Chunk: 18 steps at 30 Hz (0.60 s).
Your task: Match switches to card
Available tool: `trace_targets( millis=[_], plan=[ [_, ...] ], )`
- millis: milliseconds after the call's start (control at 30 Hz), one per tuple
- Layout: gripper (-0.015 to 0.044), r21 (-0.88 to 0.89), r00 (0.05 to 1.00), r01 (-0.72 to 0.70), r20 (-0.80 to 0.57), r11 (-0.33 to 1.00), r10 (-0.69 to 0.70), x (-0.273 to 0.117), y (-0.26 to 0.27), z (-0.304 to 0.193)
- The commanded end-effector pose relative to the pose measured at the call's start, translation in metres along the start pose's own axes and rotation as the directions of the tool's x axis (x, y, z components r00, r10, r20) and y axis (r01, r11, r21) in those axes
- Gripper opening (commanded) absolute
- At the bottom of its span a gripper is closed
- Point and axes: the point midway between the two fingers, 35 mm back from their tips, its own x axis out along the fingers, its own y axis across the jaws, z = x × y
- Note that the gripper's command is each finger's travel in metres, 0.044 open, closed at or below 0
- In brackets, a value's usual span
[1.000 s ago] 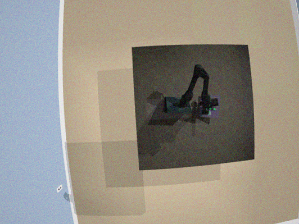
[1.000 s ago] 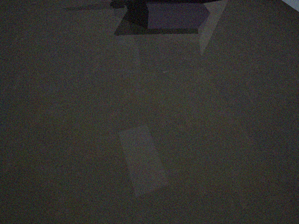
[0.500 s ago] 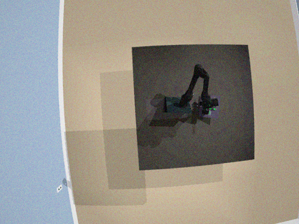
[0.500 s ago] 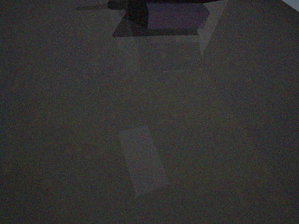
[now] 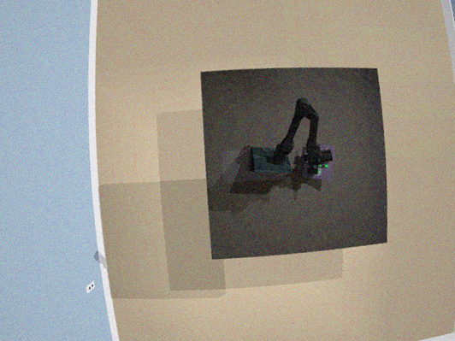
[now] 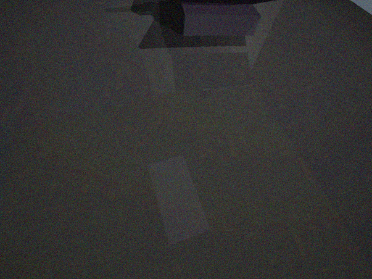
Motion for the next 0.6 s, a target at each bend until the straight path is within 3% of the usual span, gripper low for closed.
trace_targets(
  millis=[0,567],
  plan=[
    [0.0000,0.008,1.000,0.003,-0.003,1.000,-0.003,0.0010,-0.0007,-0.0020],
    [0.0000,0.008,1.000,0.003,-0.003,1.000,-0.003,0.0033,-0.0007,-0.0020]
  ],
)
